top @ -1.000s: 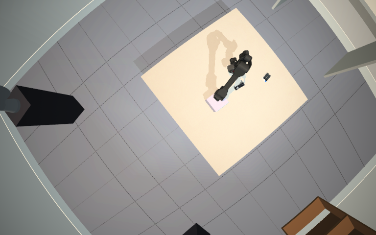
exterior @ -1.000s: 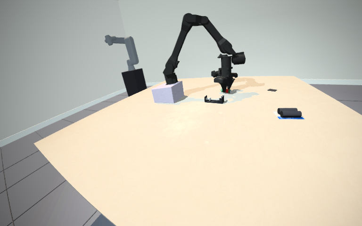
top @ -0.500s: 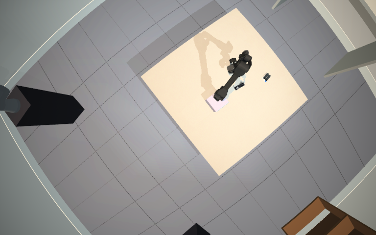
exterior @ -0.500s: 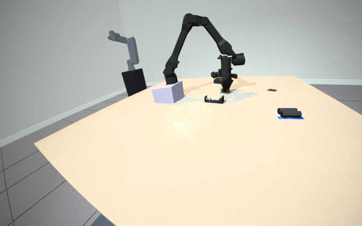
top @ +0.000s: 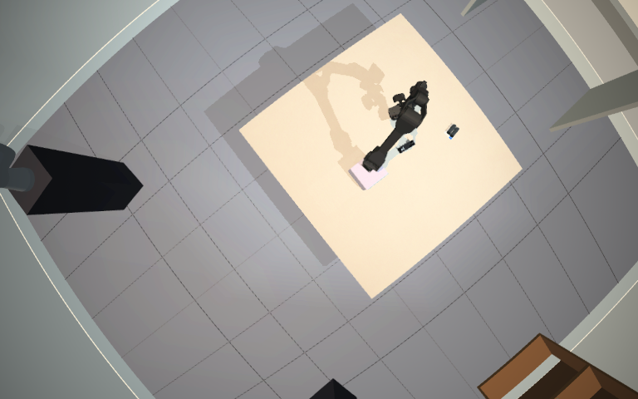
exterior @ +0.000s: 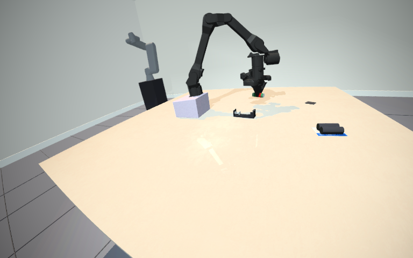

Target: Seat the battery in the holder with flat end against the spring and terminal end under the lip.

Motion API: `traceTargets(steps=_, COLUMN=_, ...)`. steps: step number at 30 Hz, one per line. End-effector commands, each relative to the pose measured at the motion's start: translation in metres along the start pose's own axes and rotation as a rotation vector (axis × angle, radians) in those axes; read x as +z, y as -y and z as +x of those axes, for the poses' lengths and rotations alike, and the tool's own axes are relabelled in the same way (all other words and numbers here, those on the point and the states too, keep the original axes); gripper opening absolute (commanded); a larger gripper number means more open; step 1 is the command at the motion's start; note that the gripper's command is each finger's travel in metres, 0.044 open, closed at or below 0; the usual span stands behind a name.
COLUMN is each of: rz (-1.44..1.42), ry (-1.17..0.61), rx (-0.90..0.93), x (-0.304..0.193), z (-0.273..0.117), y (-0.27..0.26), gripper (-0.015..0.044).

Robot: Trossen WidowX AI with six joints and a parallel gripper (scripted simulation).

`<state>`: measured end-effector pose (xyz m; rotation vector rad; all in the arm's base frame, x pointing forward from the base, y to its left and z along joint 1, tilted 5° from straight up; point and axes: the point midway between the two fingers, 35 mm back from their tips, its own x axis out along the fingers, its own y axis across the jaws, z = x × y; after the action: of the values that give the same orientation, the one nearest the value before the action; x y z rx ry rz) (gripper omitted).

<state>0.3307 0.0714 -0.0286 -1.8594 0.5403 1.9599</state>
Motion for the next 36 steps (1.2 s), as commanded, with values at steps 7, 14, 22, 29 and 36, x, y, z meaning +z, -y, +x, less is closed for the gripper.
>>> traceTargets(steps=7, rz=0.447, ry=0.003, rx=0.004, x=-0.012, z=-0.008, y=-0.027, gripper=0.0078)
traceTargets(steps=14, rz=0.872, ry=-0.001, rx=0.006, x=-0.021, z=-0.013, y=-0.053, gripper=0.0078)
traceTargets(steps=22, rz=1.347, ry=-0.006, rx=0.008, x=-0.028, z=-0.018, y=-0.082, gripper=0.0078)
traceTargets(steps=29, rz=1.762, ry=-0.011, rx=0.008, x=-0.032, z=-0.021, y=-0.107, gripper=0.0078)
traceTargets(steps=36, rz=2.177, ry=-0.017, rx=0.008, x=-0.033, z=-0.025, y=-0.132, gripper=0.0078)
